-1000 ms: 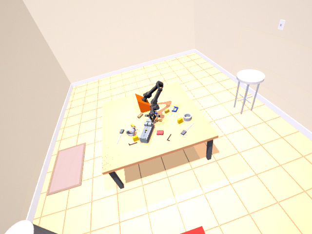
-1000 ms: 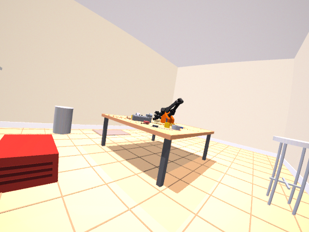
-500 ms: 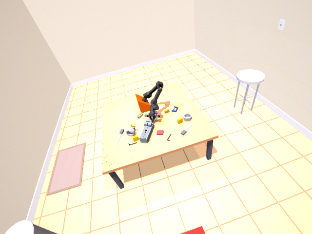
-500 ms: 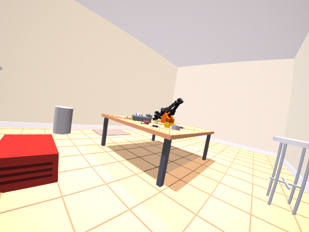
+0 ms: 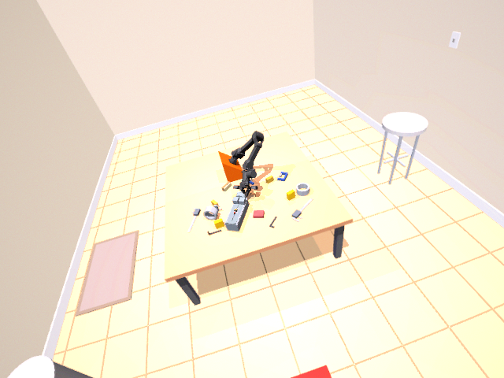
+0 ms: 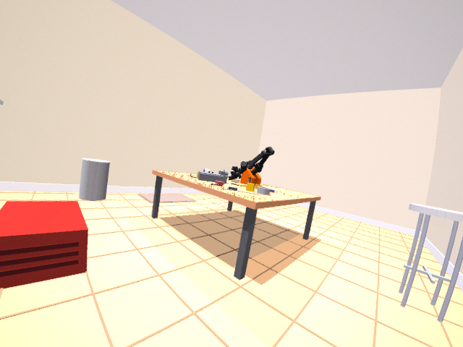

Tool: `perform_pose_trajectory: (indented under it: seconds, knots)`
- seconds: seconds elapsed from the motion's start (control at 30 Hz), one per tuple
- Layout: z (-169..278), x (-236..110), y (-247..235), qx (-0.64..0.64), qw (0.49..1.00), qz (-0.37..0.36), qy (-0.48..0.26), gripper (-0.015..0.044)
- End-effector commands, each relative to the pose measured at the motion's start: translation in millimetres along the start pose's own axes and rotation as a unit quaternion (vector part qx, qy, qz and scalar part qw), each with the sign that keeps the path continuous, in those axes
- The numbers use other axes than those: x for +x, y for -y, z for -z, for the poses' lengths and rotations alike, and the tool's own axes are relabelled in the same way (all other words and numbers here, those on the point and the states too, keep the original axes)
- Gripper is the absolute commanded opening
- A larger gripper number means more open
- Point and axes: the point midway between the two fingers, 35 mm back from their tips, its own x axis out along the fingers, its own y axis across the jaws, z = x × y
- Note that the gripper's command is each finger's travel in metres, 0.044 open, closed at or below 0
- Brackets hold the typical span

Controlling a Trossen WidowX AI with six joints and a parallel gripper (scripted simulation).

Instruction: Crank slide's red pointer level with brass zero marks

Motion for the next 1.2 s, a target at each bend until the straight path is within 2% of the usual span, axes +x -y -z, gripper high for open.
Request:
perform_pose_trajectory:
  seconds: [0.0,1.17]
  knots:
    - [2.4,2.3,8.6,0.002,1.0,0.012,-0.003,0.0]
    - [2.6,2.5,12.1,0.002,1.0,0.012,-0.003,0.0]
